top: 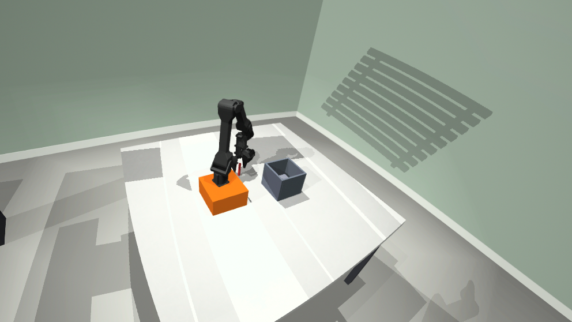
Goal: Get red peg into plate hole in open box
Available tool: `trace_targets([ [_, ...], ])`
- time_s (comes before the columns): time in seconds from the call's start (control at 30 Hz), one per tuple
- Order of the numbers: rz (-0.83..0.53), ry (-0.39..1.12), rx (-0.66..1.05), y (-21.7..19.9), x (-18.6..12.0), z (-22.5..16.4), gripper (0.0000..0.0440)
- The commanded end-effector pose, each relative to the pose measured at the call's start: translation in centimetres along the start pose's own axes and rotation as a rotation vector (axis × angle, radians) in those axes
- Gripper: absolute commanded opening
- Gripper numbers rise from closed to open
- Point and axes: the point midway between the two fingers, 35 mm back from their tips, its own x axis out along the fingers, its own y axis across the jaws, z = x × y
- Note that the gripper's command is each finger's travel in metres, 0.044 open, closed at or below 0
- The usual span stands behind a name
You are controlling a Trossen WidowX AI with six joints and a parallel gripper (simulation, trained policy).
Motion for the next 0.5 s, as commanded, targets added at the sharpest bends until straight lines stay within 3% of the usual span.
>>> trace_targets([
  [0.0,0.01,-0.005,0.0,0.3,0.5,-0.1,0.0325],
  [0.37,0.034,0.023,-0.065,1.6,2.0,-1.2,0.0052],
  [0.43,0.04,0.029,-0.08,1.9,2.1,-1.4,0.0015],
  [0.47,0.051,0.033,-0.082,2.1,1.8,-1.4,0.002],
])
